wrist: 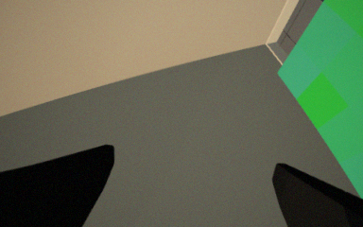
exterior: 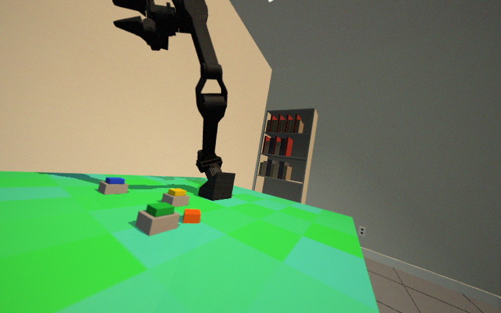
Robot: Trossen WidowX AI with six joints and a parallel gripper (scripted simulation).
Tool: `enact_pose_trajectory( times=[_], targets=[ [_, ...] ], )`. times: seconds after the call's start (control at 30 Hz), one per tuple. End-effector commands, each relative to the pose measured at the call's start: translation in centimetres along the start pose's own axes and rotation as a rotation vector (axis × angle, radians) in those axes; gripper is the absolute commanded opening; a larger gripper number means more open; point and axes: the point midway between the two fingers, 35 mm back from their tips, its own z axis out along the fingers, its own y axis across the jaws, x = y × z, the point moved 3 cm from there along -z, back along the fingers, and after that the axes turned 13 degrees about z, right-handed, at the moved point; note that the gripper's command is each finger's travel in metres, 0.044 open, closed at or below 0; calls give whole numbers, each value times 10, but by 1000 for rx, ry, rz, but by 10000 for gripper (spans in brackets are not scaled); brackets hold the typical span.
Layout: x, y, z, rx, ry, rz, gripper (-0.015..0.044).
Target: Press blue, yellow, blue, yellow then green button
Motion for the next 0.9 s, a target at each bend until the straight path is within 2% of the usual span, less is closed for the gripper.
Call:
enact_pose_trajectory(
  times=[0.0,0.23,0.43,0.67,0.87],
  targets=[
    [-2,2,-1,-3,0,-4,400],
    [-85,68,-44,-68,10,33,400],
    [-187,102,-50,-7,9,140,400],
    [-291,87,0,243,23,167,400],
    [-330,32,63,553,100,39,400]
  ],
)
